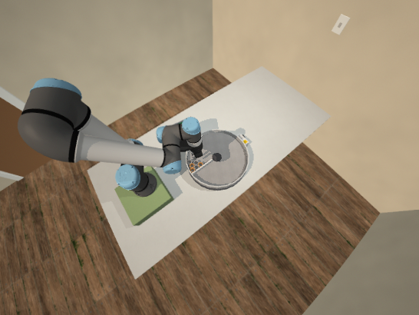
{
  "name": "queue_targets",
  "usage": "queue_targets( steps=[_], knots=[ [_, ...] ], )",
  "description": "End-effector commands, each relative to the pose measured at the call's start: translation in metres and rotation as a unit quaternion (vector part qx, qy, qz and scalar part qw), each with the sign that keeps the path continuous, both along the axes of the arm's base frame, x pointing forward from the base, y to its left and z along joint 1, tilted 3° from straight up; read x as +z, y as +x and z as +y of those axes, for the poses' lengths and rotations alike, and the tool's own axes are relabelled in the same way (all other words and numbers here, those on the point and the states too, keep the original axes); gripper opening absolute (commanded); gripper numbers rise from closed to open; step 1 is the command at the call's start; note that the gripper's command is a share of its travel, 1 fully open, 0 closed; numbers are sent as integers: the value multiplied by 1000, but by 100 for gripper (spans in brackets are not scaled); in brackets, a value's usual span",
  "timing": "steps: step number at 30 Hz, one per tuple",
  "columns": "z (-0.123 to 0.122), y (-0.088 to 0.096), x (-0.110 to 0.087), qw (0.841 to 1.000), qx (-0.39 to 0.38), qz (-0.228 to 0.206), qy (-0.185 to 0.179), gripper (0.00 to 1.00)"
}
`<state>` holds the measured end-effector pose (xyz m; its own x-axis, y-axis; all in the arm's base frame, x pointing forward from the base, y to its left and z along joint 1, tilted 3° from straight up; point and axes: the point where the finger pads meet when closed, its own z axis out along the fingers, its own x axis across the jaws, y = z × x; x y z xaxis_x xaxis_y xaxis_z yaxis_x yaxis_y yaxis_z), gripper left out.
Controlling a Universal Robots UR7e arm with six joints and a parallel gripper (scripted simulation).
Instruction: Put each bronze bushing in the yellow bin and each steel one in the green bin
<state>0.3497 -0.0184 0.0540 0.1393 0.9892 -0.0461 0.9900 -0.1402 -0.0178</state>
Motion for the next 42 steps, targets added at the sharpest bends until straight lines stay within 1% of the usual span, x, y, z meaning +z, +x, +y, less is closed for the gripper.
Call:
queue_targets(
  steps=[1, 2, 42],
  knots=[
    [0, 0, 0, 1000, 0, -1, 0, 42],
    [0, 0, 0, 1000, 0, -1, 0, 40],
    [0, 0, 0, 1000, 0, -1, 0, 40]
  ],
)
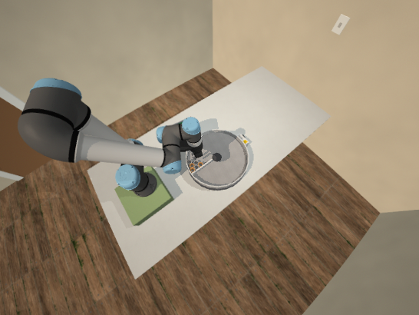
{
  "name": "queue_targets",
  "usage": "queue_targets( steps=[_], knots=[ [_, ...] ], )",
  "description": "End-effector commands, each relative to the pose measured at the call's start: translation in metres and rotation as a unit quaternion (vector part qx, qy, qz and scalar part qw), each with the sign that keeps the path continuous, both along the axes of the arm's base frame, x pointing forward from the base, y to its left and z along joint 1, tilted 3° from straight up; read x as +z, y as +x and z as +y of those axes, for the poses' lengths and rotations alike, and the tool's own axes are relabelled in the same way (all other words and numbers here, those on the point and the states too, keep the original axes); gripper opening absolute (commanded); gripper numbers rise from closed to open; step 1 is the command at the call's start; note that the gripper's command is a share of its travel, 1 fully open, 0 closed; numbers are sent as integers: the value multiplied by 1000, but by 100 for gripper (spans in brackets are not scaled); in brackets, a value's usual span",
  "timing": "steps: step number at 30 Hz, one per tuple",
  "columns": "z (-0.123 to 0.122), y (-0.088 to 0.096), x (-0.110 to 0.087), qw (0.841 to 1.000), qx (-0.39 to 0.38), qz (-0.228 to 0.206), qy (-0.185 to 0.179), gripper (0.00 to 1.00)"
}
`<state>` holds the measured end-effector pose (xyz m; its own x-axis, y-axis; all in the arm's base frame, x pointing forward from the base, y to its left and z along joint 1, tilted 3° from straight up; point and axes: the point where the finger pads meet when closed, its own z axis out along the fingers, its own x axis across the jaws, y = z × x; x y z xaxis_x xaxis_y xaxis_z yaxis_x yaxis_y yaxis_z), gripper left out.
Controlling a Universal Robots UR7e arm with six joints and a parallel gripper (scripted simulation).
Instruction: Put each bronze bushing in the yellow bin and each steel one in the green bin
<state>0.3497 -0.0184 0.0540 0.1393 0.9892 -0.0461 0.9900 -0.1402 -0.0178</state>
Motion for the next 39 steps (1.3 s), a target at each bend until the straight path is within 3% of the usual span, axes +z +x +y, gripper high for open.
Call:
queue_targets(
  steps=[1, 16, 21, 26, 39],
  knots=[
    [0, 0, 0, 1000, 0, -1, 0, 40],
    [-2, 0, -29, 1000, 0, -1, 0, 40],
    [-2, 0, -29, 1000, 0, -1, 0, 40],
    [-3, -1, -44, 1000, 0, -1, 0, 40],
    [-3, -1, -45, 1000, 0, -1, 0, 40]
  ],
)
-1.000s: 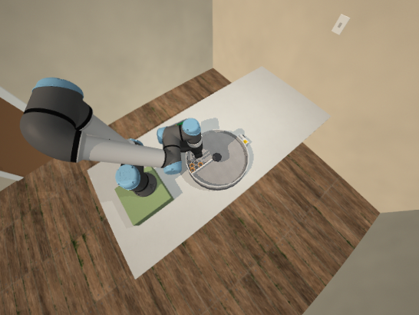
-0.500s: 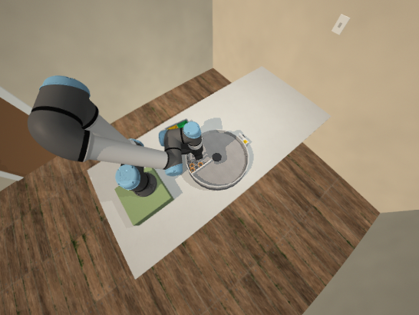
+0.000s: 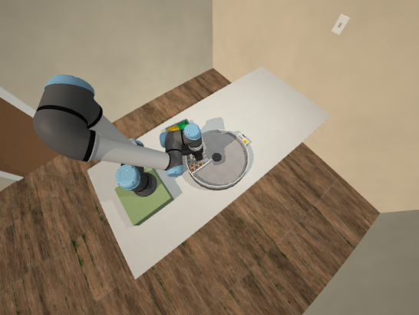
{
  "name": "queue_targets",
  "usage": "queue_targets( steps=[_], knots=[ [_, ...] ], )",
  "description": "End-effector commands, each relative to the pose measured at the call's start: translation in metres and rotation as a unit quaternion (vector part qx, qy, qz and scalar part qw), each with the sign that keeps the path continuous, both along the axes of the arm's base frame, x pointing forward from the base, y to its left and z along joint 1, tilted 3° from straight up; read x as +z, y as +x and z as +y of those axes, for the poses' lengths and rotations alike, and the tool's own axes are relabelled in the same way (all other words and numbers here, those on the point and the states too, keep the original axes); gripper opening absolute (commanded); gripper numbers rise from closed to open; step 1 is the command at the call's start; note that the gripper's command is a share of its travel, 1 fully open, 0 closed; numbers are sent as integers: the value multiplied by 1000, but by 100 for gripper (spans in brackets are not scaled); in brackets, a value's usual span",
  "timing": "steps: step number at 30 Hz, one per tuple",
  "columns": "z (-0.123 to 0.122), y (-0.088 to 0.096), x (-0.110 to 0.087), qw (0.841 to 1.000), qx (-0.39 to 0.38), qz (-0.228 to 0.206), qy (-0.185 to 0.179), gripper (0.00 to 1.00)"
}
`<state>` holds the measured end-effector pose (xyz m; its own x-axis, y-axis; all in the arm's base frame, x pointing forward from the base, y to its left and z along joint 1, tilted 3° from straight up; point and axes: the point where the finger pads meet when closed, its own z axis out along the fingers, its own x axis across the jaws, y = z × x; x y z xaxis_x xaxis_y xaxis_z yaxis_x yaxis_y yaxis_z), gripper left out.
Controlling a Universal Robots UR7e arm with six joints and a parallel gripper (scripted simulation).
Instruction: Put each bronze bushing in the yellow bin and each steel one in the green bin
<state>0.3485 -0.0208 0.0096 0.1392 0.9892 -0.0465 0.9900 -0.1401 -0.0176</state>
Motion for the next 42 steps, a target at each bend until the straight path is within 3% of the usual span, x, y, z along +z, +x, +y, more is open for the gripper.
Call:
queue_targets(
  steps=[1, 40, 41, 42],
  knots=[
    [0, 0, -2, 1000, 0, -1, 0, 40],
    [-1, 0, -27, 1000, 0, -1, 0, 40],
    [-1, 0, -27, 1000, 0, -1, 0, 0],
    [-1, 0, -27, 1000, 0, -1, 0, 0]
  ],
)
